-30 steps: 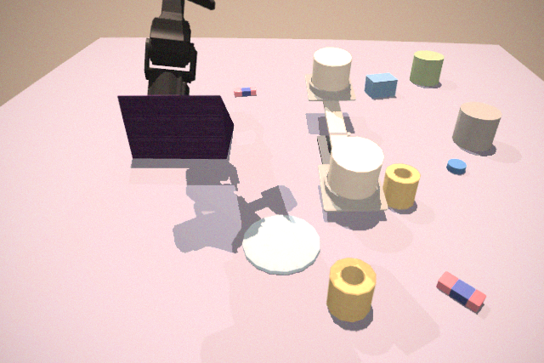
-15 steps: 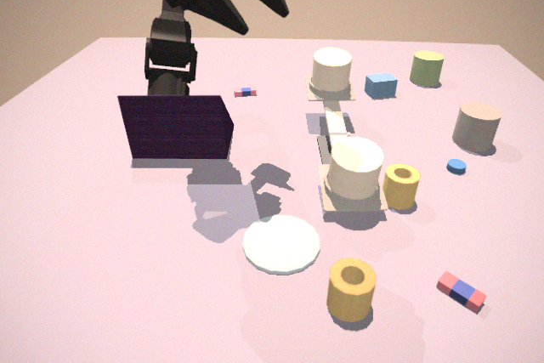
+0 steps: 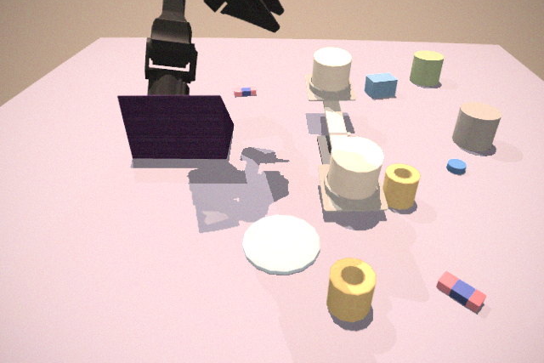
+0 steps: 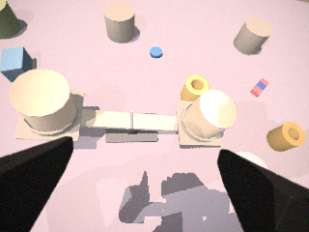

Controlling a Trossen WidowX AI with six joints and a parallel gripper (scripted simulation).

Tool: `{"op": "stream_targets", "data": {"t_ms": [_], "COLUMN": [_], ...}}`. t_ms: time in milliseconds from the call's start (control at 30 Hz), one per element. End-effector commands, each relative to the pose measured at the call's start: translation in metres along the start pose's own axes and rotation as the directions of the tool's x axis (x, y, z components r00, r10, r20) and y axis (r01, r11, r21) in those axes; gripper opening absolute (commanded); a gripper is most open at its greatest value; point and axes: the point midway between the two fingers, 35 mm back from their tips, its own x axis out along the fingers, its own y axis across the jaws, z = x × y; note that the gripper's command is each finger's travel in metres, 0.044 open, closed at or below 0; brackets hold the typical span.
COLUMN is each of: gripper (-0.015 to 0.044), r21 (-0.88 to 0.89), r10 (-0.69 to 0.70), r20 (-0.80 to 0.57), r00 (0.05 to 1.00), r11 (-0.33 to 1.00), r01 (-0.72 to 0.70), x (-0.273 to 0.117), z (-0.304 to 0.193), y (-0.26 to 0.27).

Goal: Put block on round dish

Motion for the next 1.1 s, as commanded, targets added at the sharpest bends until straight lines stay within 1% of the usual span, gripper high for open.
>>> {"op": "stream_targets", "data": {"t_ms": [0, 233, 533, 800, 1067], "gripper": [0.044, 0.044, 0.044, 0.044, 0.044], "r21": [-0.068, -0.049, 0.185, 0.388, 0.559], "r10": [0.071, 0.076, 0.083, 0.077, 0.064], "r20": [0.02, 0.007, -0.144, -0.277, -0.378], "r00": [0.997, 0.997, 0.986, 0.958, 0.924], "r11": [0.995, 0.996, 0.981, 0.921, 0.811], "r01": [-0.069, -0.075, -0.055, 0.039, 0.172], "x": [0.001, 0.003, 0.023, 0.046, 0.069], "z": [0.003, 0.004, 0.011, 0.018, 0.028], "y": [0.011, 0.01, -0.01, -0.028, -0.048]}}
